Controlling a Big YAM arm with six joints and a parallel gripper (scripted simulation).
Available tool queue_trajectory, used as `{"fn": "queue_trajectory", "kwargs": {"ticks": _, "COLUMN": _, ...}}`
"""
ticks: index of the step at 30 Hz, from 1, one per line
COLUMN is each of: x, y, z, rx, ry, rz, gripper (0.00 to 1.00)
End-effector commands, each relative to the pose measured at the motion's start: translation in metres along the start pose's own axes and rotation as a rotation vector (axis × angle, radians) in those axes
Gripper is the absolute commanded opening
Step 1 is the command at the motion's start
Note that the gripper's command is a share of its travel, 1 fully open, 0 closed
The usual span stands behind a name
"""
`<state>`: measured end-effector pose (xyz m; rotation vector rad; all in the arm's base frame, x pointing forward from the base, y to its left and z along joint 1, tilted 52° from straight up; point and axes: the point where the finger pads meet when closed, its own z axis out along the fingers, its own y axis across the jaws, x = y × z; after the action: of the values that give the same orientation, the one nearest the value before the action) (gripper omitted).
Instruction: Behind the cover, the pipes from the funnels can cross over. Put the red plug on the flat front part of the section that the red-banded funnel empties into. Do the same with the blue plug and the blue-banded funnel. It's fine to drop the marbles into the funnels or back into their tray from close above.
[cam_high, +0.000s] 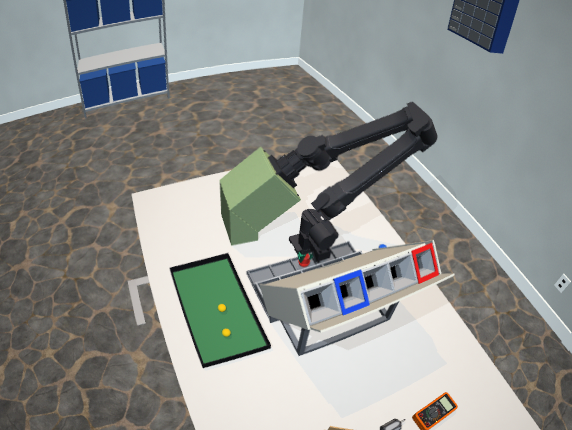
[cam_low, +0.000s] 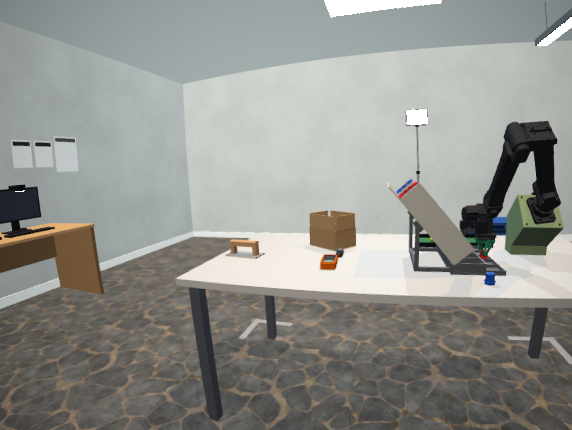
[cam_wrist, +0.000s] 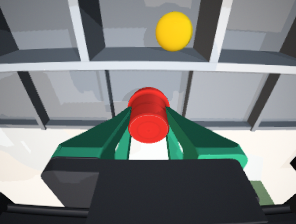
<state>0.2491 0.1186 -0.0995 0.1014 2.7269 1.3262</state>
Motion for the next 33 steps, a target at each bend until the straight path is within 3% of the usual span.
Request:
{"fn": "queue_trajectory", "kwargs": {"ticks": 1, "x": 0.0081, "y": -0.0019, "z": 0.0032, "rx": 0.003, "ry": 0.015, "rz": 0.02, "gripper": 0.0}}
{"fn": "queue_trajectory", "kwargs": {"ticks": 14, "x": 0.0081, "y": -0.0019, "z": 0.0032, "rx": 0.003, "ry": 0.015, "rz": 0.02, "gripper": 0.0}}
{"fn": "queue_trajectory", "kwargs": {"ticks": 15, "x": 0.0081, "y": -0.0019, "z": 0.0032, "rx": 0.003, "ry": 0.015, "rz": 0.02, "gripper": 0.59}}
{"fn": "queue_trajectory", "kwargs": {"ticks": 33, "x": 0.0081, "y": -0.0019, "z": 0.0032, "rx": 0.003, "ry": 0.015, "rz": 0.02, "gripper": 0.59}}
